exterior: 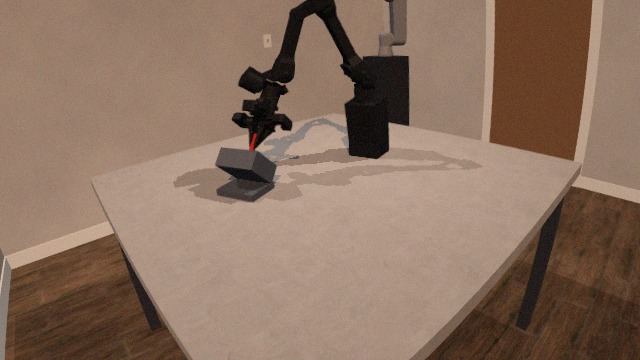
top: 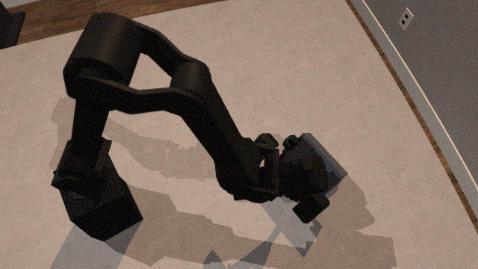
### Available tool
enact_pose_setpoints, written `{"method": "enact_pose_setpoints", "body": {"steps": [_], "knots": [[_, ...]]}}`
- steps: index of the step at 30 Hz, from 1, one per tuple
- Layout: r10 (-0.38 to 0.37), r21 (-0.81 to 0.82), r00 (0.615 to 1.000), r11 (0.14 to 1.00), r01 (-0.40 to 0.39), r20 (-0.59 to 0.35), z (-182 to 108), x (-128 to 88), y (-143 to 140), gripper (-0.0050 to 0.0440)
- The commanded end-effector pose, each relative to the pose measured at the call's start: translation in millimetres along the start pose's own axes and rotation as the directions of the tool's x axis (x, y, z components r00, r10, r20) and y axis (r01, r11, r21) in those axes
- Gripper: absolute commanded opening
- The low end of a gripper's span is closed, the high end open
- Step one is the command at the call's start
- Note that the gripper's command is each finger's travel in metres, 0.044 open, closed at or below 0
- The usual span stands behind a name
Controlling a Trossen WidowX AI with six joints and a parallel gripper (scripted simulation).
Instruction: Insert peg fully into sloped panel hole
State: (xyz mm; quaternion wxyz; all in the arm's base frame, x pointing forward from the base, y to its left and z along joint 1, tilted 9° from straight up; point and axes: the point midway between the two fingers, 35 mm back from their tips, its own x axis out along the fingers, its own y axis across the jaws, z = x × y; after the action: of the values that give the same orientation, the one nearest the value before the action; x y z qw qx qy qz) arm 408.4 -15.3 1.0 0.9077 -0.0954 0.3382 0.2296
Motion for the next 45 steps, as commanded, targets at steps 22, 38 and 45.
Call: {"method": "enact_pose_setpoints", "body": {"steps": [22,38,45], "knots": [[-0.015,-0.009,1.0,1.0,0.016,0.019,9.2,-0.4,-3.8,0.0],[-0.015,-0.009,1.0,1.0,0.016,0.019,9.2,1.5,-3.8,0.0],[-0.015,-0.009,1.0,1.0,0.016,0.019,9.2,2.4,-3.8,0.0]]}}
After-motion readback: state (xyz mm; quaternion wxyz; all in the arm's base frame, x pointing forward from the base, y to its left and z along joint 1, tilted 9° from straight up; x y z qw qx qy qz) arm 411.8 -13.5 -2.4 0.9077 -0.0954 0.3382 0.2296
